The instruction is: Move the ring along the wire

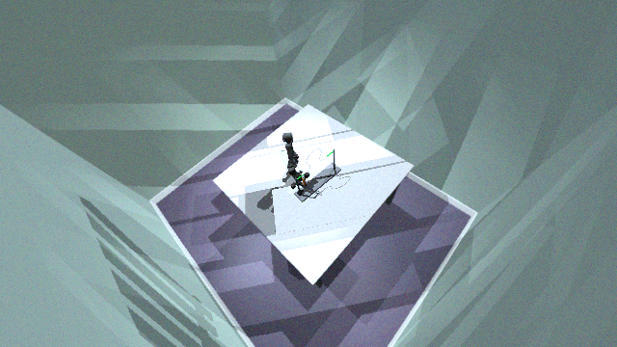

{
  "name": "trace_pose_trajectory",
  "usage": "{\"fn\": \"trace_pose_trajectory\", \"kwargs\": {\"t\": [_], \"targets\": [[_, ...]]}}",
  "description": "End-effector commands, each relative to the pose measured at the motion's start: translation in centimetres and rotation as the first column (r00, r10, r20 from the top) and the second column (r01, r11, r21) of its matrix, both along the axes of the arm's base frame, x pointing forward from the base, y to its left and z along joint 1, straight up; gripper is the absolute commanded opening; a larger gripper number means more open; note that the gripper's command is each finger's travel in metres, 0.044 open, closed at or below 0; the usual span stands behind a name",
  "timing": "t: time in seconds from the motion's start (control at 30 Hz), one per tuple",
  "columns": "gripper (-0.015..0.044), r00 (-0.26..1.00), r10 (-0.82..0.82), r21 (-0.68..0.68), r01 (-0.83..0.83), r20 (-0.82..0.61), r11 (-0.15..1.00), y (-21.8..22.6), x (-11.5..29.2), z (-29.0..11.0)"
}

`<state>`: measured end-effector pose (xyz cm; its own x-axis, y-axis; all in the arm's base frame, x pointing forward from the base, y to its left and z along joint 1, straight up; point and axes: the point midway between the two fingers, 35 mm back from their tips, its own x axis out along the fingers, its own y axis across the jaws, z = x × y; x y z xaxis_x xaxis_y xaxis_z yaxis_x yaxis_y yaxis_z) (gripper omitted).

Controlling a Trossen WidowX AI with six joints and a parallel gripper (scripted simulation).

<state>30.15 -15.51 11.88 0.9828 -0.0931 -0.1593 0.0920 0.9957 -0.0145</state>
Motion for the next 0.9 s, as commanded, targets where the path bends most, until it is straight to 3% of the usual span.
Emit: {"fn": "trace_pose_trajectory", "kwargs": {"t": [0.0,0.87], "targets": [[-0.015,1.0,-0.001,0.0,0.001,0.0,1.0,0.0,0.0,0.2],[-0.015,1.0,-0.006,-0.002,0.006,0.001,1.0,0.1,0.0,1.7]]}}
